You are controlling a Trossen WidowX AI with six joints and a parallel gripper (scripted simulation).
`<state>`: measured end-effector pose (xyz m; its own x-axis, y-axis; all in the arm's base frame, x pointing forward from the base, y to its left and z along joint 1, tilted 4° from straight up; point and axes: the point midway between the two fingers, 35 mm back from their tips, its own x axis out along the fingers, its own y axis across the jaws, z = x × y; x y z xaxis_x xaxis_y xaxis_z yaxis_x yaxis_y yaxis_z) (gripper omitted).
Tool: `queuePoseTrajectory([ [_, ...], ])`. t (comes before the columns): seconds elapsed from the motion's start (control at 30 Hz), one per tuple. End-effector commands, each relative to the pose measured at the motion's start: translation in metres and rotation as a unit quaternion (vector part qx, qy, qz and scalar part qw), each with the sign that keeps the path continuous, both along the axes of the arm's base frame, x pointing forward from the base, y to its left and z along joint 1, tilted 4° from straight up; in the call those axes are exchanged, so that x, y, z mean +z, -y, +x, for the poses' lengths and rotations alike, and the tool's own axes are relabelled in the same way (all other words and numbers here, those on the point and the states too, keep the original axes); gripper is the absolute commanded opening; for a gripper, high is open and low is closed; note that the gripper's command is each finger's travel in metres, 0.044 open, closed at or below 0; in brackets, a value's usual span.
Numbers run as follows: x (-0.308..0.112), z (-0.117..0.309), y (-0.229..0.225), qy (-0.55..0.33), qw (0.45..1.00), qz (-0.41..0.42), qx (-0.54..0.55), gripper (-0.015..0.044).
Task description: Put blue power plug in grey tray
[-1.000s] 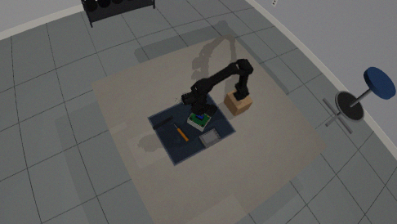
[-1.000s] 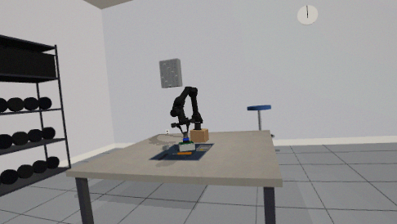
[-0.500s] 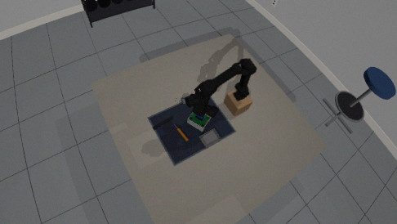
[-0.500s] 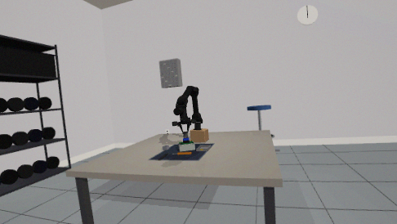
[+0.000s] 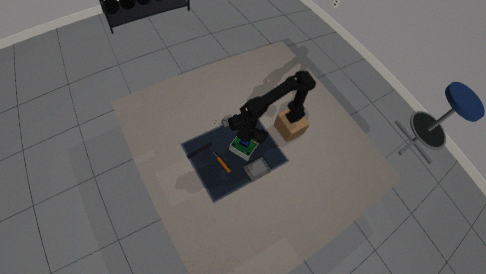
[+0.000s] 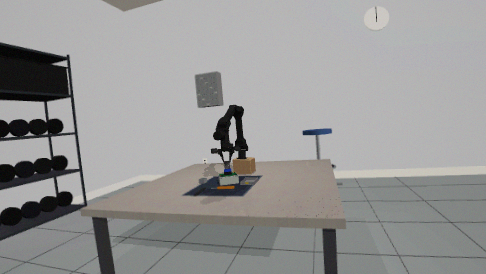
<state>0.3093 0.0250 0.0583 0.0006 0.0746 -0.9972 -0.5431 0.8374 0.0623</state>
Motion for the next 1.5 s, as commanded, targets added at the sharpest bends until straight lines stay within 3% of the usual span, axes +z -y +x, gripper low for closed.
queuePoseTrajectory([
  [0.0,-0.003,0.002,-0.002,0.003,1.0,0.0,0.001,0.0184],
  [0.1,-0.003,0.002,-0.002,0.003,1.0,0.0,0.001,0.0249],
  [0.73,-0.022,0.002,-0.004,0.003,1.0,0.001,0.001,0.0249],
  [1.07,-0.022,0.002,-0.004,0.003,1.0,0.001,0.001,0.0],
  [1.47,-0.016,0.002,-0.003,0.003,1.0,0.0,0.001,0.0],
])
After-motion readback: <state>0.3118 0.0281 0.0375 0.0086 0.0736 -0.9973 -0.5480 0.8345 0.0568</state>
